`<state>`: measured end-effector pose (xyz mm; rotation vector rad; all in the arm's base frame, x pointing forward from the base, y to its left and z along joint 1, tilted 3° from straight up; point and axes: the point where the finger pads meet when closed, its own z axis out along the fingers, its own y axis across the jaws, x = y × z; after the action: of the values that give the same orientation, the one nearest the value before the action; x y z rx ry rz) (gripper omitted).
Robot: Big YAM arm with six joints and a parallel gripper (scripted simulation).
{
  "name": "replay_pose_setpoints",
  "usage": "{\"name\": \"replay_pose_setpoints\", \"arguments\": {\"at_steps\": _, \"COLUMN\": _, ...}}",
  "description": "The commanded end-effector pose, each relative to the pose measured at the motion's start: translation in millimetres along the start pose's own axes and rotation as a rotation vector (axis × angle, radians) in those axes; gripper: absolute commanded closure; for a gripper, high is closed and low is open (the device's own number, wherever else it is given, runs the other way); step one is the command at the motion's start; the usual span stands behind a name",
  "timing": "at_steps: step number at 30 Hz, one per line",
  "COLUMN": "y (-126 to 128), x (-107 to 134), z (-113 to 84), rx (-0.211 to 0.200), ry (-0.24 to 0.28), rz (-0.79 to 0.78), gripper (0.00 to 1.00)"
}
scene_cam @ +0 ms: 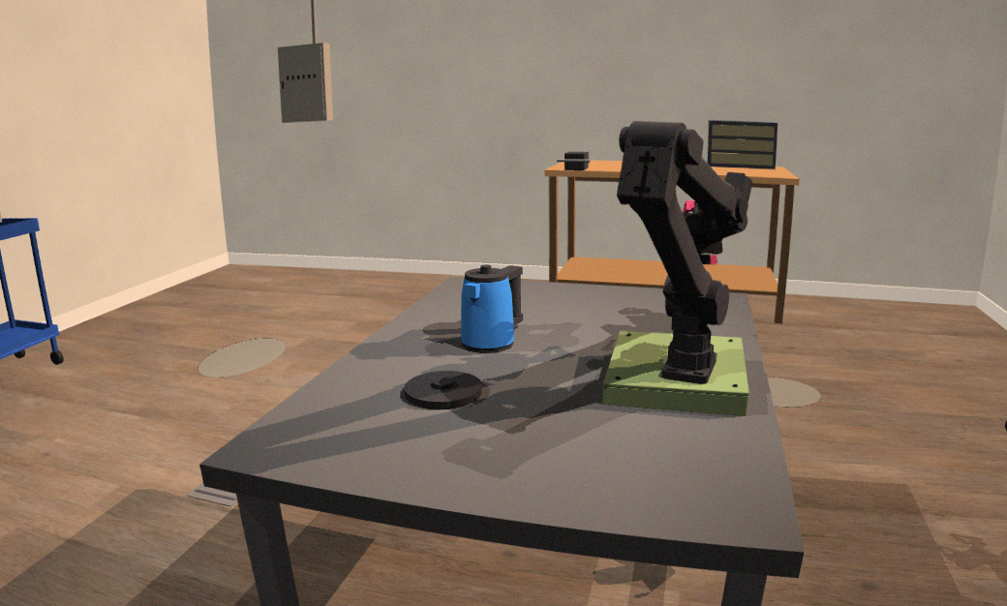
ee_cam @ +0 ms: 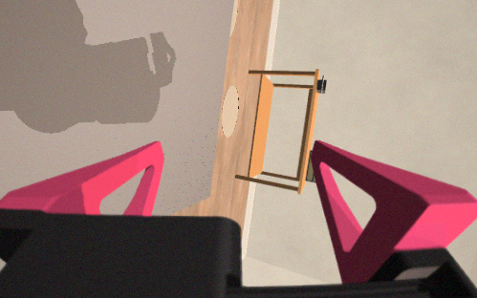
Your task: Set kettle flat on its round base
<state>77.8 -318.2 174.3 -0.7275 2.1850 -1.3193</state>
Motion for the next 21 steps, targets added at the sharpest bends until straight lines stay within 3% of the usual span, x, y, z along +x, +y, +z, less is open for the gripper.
{"name": "replay_pose_setpoints", "arguments": {"at_steps": 1, "y": -4, "x": 1, "z": -0.5, "rx": 0.005, "ry": 0.002, "rz": -0.006, "gripper": 0.00}}
{"name": "replay_pose_setpoints", "arguments": {"at_steps": 17, "y": -4, "x": 1, "z": -0.5, "rx": 0.005, "ry": 0.002, "rz": -0.006, "gripper": 0.00}}
{"name": "replay_pose_setpoints", "arguments": {"at_steps": 18, "y": -23, "x": 5, "z": -3.2, "rx": 0.030, "ry": 0.010, "rz": -0.027, "gripper": 0.26}}
{"name": "replay_pose_setpoints", "arguments": {"at_steps": 21, "y": -23, "x": 5, "z": -3.1, "rx": 0.031, "ry": 0.010, "rz": -0.026, "gripper": 0.26}}
